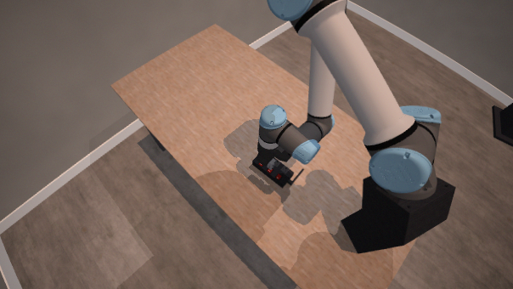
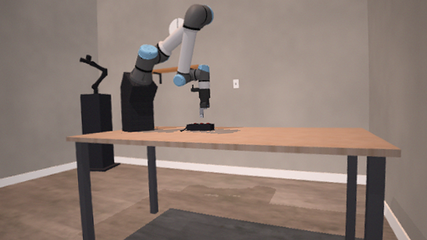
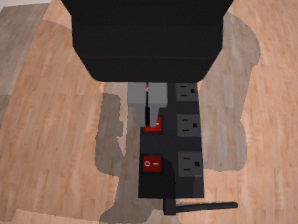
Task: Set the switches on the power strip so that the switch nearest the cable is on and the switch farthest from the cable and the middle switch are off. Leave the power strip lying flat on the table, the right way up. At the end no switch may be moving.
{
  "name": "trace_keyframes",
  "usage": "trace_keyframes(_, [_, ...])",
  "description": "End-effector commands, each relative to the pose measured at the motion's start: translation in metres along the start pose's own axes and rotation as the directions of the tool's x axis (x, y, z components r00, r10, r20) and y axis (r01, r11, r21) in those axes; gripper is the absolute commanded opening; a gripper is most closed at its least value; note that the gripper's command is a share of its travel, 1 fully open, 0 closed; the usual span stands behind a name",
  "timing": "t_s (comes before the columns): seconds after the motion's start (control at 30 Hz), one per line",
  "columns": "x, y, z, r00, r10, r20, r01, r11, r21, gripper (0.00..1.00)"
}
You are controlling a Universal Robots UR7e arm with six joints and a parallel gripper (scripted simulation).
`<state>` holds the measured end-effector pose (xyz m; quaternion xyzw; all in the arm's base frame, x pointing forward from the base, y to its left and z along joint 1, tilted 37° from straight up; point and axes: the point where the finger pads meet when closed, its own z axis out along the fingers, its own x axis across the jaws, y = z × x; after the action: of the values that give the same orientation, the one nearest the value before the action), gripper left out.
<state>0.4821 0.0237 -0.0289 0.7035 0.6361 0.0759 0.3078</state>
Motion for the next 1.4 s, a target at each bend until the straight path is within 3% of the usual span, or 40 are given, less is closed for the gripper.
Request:
trace_keyframes(0.0, [-0.004, -0.018, -0.005, 1.000, 0.000, 0.000, 0.000, 1.000, -0.001, 0.00])
trace_keyframes(0.07, [-0.004, -0.018, -0.005, 1.000, 0.000, 0.000, 0.000, 1.000, -0.001, 0.00])
trace_keyframes(0.2, [-0.011, -0.044, -0.014, 1.000, 0.000, 0.000, 0.000, 1.000, -0.001, 0.00])
trace_keyframes(1.37, [-0.011, -0.045, -0.015, 1.000, 0.000, 0.000, 0.000, 1.000, -0.001, 0.00])
